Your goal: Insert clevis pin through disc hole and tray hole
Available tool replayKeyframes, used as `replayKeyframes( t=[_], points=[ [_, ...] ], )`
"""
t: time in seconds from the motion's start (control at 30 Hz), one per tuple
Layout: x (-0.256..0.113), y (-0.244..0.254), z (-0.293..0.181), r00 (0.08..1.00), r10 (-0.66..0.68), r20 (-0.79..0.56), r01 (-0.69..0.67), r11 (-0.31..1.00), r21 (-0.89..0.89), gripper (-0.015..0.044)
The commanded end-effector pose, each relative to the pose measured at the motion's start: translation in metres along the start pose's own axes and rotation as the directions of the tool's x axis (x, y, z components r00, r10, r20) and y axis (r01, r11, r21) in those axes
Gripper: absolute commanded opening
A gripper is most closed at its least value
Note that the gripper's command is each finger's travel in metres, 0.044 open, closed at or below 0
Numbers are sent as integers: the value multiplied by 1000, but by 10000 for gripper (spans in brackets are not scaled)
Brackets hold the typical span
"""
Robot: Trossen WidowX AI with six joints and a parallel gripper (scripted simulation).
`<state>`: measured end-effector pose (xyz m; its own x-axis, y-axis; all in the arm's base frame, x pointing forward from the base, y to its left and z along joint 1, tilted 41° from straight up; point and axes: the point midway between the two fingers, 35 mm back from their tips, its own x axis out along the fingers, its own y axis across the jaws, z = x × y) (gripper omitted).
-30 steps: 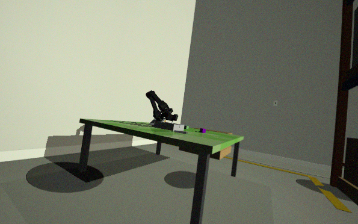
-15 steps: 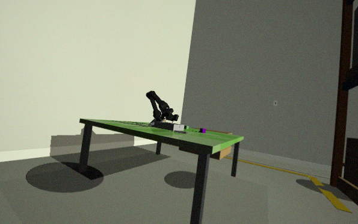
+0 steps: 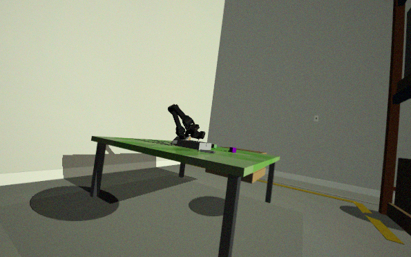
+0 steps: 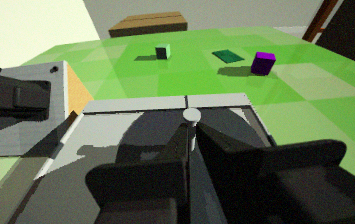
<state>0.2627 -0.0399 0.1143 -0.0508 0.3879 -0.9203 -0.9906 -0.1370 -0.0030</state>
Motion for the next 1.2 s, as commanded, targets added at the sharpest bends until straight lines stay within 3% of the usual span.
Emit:
replayKeyframes(
  t=[0.0,1.17],
  points=[
    [0,0,0,1000,0,0,0,1000,0,0],
    [0,0,-4,1000,-2,2,2,1000,8,0]
  ],
)
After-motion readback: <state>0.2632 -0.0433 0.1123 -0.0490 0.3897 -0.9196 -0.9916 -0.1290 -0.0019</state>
